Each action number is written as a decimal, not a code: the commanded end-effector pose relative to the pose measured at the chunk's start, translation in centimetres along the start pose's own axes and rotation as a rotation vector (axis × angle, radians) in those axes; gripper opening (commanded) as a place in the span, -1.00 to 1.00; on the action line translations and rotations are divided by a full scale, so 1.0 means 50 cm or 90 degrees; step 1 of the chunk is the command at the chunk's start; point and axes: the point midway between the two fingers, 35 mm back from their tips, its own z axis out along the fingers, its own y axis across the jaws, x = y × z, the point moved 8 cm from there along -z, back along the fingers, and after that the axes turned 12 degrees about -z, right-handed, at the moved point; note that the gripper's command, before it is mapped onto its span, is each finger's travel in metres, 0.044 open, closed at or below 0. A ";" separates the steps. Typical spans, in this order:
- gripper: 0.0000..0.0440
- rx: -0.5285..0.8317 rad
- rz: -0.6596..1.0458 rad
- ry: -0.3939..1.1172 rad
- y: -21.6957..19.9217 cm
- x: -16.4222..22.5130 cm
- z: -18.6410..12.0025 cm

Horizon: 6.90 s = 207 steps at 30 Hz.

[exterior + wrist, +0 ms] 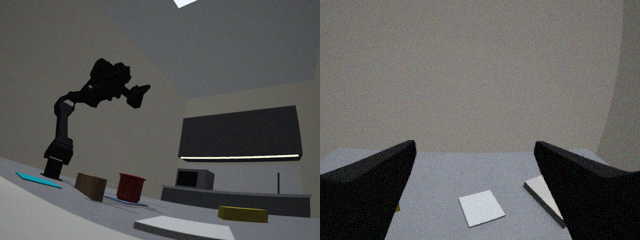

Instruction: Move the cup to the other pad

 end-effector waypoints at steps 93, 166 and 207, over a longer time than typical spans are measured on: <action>-0.38 -0.023 0.461 0.682 0.170 -0.108 0.096; -0.11 0.264 0.260 1.107 0.268 0.263 0.113; -0.99 0.237 0.282 1.089 0.226 0.233 0.088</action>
